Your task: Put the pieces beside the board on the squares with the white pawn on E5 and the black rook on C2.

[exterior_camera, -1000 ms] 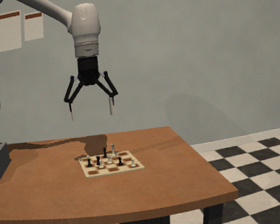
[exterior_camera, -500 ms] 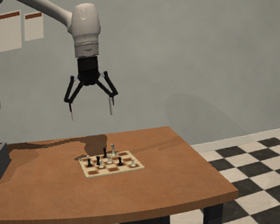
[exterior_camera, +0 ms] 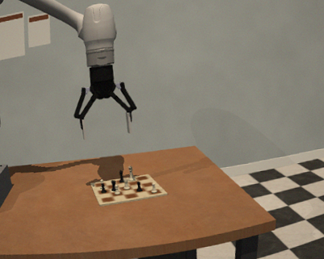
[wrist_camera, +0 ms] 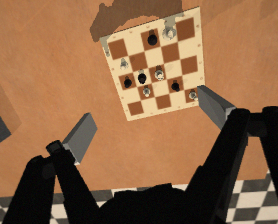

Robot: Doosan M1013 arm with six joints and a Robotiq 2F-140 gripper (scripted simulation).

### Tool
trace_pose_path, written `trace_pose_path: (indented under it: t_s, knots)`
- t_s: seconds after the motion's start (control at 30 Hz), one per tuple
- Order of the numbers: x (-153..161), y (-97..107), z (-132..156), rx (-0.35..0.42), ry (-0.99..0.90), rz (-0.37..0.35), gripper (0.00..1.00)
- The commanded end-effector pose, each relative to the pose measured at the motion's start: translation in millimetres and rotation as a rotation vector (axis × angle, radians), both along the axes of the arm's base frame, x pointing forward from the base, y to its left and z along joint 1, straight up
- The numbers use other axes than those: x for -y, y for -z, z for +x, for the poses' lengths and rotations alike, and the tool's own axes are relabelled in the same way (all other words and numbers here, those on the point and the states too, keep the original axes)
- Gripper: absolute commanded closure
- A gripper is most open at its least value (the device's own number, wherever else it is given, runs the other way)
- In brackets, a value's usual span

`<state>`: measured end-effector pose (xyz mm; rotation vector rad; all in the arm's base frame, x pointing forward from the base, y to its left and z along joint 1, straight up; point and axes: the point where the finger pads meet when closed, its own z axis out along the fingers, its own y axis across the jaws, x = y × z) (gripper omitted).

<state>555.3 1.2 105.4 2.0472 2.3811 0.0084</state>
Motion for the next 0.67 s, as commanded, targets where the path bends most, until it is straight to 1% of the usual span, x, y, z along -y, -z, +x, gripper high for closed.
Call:
trace_pose_path:
  t_s: [0.0, 0.63]
  knots:
    - [0.0, -0.1, 0.0, 0.0, 0.0, 0.0, 0.0]
    - [0.0, -0.1, 0.0, 0.0, 0.0, 0.0, 0.0]
